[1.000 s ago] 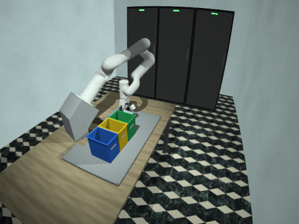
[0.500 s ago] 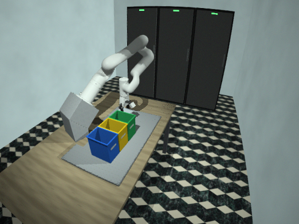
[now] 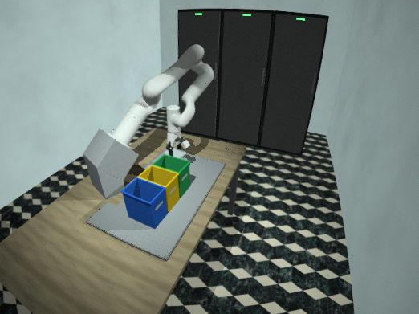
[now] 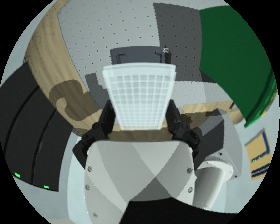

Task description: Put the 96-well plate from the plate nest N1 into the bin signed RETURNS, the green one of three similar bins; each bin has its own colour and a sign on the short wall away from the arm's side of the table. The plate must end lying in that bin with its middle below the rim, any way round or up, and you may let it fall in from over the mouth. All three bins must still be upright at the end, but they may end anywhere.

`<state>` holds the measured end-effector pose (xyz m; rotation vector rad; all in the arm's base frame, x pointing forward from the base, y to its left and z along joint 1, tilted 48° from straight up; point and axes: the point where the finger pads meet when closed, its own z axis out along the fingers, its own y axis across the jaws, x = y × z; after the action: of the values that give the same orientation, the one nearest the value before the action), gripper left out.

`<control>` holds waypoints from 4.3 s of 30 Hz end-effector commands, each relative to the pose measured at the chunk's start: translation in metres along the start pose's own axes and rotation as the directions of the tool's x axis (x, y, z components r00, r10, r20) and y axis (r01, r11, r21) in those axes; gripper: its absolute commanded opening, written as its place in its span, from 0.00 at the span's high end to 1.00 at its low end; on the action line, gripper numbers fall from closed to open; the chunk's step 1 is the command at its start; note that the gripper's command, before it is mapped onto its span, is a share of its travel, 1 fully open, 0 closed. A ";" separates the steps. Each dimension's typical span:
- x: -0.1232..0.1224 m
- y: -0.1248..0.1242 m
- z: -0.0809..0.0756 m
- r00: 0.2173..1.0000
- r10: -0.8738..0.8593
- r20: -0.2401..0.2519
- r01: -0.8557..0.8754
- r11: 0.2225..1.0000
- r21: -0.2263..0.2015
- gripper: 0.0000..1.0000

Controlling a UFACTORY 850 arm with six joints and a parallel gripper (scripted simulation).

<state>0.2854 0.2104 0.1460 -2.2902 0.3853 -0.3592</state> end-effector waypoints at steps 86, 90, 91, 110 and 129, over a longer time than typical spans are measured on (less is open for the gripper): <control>0.001 0.000 -0.131 1.000 0.000 0.000 0.000 1.000 0.000 1.00; 0.001 0.000 -0.137 1.000 0.000 0.000 0.000 1.000 0.000 1.00; 0.001 0.000 -0.137 1.000 0.000 0.000 0.000 1.000 0.000 1.00; 0.013 0.019 -0.136 0.992 -0.123 0.000 0.123 0.992 0.000 1.00; 0.045 0.067 -0.134 0.992 -0.123 0.000 0.123 0.992 0.000 1.00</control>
<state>0.2615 0.0686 0.1970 -2.3223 0.2462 -0.4197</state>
